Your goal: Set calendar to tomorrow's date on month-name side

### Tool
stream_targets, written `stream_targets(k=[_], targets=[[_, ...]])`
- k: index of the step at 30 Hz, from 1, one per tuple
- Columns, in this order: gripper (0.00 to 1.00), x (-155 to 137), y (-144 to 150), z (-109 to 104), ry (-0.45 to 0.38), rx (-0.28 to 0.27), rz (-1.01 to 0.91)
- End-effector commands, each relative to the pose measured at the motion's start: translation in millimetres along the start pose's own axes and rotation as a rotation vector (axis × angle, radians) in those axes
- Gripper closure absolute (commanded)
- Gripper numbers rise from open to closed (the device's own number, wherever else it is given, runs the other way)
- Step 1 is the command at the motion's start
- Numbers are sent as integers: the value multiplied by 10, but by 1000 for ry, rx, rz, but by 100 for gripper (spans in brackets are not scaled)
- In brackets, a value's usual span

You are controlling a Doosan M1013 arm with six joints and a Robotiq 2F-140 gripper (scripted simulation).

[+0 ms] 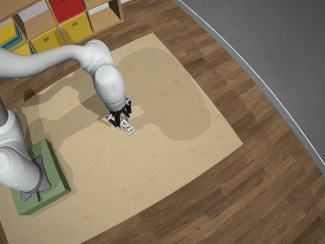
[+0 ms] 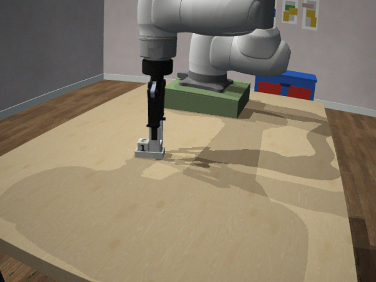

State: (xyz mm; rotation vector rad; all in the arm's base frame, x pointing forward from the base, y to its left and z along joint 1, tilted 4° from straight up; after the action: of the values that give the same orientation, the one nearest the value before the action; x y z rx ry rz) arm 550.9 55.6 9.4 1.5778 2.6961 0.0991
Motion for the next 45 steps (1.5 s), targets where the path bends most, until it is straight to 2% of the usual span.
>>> stream_targets(k=[1, 7, 18, 29, 30, 45], targets=[[72, 0, 0, -37, 0, 0, 0], [72, 0, 0, -164, 0, 0, 0], [72, 0, 0, -729, 0, 0, 0], [72, 0, 0, -889, 0, 0, 0], [0, 0, 0, -889, 0, 0, 0], [0, 0, 0, -889, 0, 0, 0]])
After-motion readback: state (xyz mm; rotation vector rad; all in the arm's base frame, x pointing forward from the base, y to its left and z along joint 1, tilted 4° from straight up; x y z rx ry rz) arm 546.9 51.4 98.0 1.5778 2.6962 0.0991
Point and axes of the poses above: the point where the finger pads meet when closed, its own z axis out along the fingers, its own y axis across the jaws, x = y × z, the point moved 1 cm from there along -z, back along the fingers, and after that the axes turned 11 degrees about -z, right-handed, at the moved point
